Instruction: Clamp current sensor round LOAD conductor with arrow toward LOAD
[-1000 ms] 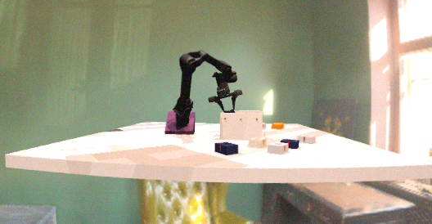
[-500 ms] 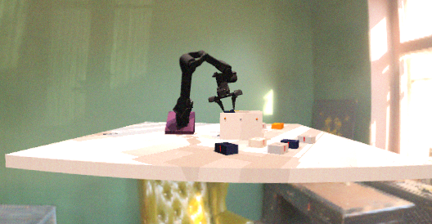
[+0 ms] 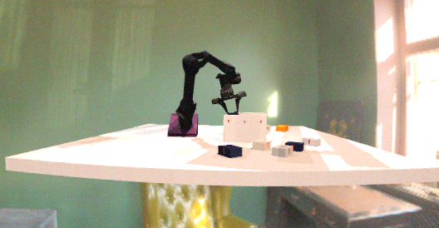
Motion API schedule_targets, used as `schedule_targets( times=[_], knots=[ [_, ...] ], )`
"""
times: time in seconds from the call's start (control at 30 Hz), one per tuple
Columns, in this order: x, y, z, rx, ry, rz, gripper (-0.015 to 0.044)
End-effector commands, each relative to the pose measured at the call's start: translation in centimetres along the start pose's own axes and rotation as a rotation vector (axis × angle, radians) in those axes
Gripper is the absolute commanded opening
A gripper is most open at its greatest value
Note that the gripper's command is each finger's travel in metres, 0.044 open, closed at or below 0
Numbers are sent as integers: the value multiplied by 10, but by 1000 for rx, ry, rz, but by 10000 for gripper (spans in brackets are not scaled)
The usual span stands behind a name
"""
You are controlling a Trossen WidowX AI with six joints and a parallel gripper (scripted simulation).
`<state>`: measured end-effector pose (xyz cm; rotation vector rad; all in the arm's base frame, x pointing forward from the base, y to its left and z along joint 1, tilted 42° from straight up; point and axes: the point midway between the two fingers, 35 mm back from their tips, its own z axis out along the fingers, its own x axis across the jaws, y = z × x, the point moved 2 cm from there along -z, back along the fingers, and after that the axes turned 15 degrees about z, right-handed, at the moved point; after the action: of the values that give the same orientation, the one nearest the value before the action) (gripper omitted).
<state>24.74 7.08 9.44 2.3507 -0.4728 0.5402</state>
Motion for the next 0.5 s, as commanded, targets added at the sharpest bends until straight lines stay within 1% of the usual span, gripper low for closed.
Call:
schedule_targets(
  times=[0.0, 0.17, 0.47],
  knots=[
    [1, 0, -1, 2, 0, 4, 0],
    [4, -1, 0, -11, -42, 2, 0],
    [17, -4, 6, -55, -200, -1, 0]
  ],
)
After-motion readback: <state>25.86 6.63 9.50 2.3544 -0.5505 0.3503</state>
